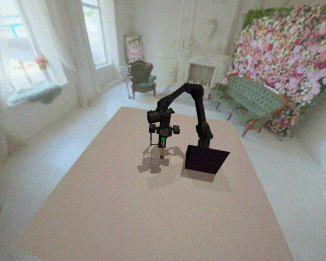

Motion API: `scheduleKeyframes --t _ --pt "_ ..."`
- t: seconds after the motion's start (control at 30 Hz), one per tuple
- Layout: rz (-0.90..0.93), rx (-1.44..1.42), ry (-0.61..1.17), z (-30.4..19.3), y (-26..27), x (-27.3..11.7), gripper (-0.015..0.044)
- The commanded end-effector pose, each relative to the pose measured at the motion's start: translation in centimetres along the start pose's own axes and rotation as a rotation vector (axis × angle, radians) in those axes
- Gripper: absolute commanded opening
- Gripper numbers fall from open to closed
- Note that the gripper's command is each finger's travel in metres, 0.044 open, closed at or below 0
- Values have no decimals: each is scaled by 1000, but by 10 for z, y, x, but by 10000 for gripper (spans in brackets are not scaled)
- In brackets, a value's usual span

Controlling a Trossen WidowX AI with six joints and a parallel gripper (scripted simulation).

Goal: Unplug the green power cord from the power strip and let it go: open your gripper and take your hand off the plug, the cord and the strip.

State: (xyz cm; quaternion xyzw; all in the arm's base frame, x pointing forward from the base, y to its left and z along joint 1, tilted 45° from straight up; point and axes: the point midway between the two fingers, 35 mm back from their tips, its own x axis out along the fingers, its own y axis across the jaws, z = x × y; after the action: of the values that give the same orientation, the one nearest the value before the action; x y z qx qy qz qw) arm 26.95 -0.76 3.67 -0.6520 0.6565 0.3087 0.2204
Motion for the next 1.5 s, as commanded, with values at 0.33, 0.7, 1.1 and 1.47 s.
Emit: scheduleKeyframes --t 0.33,0.7,1.1,1.47 --pt "-6 -13 -46 39 -1 -8 0" --pt "1 -21 -39 39 2 -6 160" --pt "-6 -16 -38 39 2 -14 160" --pt "-6 -16 -38 32 2 -14 160"
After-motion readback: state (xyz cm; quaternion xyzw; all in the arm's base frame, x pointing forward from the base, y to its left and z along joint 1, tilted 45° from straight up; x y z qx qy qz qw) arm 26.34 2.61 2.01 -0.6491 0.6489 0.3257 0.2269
